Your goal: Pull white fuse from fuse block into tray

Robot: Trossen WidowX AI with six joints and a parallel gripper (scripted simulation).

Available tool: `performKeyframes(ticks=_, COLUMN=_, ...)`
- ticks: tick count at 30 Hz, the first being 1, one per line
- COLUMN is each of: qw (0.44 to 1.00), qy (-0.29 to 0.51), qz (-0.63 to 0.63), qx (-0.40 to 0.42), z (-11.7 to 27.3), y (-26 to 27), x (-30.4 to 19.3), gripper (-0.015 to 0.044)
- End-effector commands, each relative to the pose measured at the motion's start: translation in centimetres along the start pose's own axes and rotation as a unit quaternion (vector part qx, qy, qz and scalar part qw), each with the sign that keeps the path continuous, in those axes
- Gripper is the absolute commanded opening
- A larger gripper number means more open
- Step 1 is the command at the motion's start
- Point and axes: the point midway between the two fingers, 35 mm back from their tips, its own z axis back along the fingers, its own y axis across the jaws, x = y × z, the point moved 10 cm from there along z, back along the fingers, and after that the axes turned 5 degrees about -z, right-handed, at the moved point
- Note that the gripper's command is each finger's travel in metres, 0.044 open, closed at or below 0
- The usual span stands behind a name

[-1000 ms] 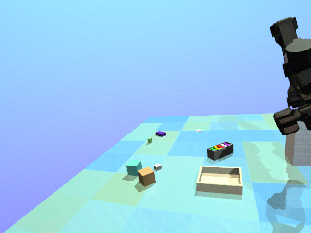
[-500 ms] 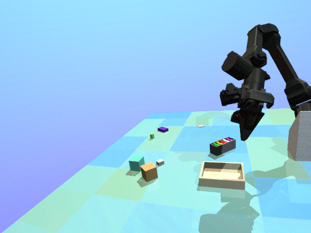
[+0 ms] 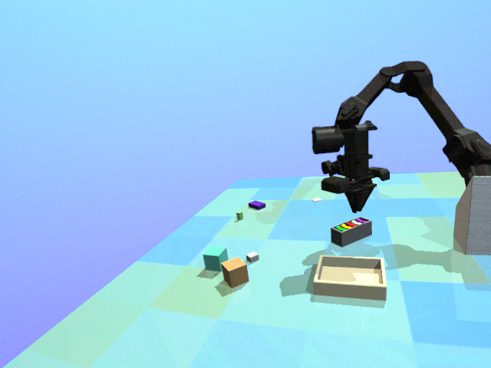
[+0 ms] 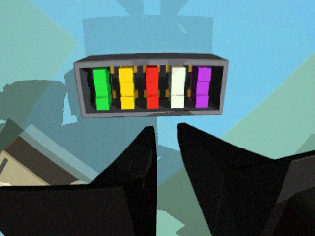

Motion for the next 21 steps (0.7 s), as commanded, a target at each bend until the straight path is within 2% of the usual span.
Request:
performKeyframes(ticks=1, qw=0.999, qy=-0.009, qz=-0.030, qx=-0.021, z=0.1, y=-1.0, x=1.2, gripper=0.0064)
performKeyframes(ticks=21, qw=0.999, qy=-0.009, qz=-0.030, qx=-0.021, z=-1.3, y=-0.9, x=1.3, gripper=0.0064)
